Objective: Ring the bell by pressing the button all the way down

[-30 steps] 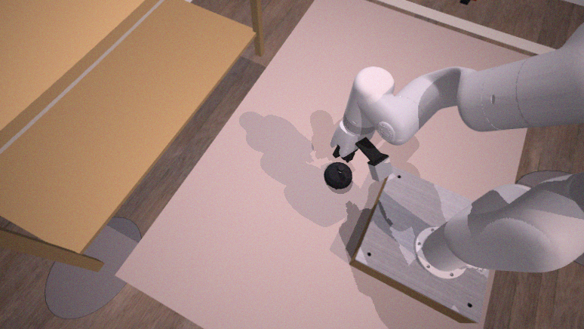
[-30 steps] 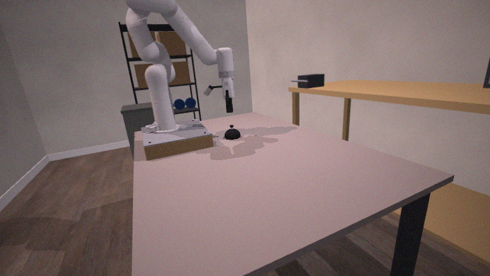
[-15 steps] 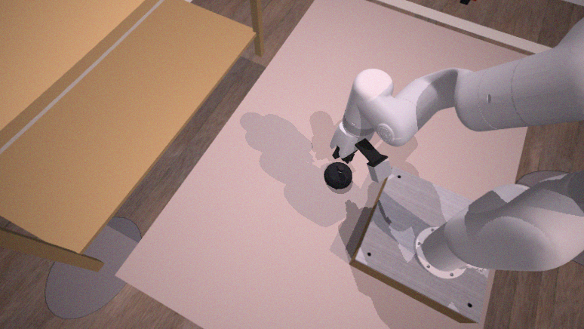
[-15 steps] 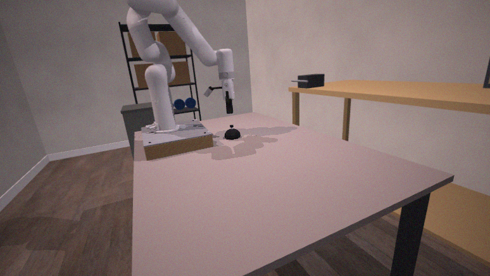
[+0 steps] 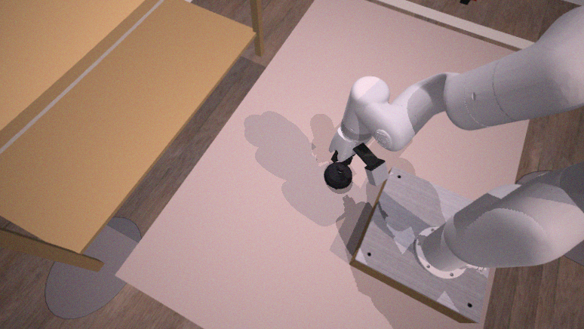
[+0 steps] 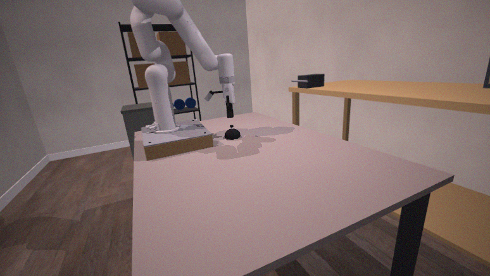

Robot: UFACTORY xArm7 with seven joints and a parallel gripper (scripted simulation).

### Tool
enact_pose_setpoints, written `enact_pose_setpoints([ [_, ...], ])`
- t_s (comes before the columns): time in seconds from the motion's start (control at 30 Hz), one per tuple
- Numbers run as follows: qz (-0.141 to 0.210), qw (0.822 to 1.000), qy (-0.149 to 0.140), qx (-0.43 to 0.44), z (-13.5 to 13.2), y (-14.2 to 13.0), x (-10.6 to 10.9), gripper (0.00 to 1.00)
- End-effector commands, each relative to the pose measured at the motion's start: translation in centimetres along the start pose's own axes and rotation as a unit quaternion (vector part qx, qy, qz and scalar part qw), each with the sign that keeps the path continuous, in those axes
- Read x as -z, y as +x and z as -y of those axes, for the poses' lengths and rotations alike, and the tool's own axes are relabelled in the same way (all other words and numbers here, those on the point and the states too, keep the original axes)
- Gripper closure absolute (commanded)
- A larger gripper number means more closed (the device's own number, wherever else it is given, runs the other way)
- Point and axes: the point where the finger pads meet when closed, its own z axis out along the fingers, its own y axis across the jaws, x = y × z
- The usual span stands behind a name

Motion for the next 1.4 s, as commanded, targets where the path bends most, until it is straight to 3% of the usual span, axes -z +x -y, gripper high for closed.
enact_pose_setpoints([
  [0.0, 0.002, 1.0, 0.0, 0.0, 0.0, -0.2, -0.3, 1.0],
  [0.47, 0.002, 1.0, 0.0, 0.0, 0.0, -0.3, -2.7, 1.0],
  [1.37, 0.002, 1.0, 0.0, 0.0, 0.0, -0.3, -3.4, 1.0],
])
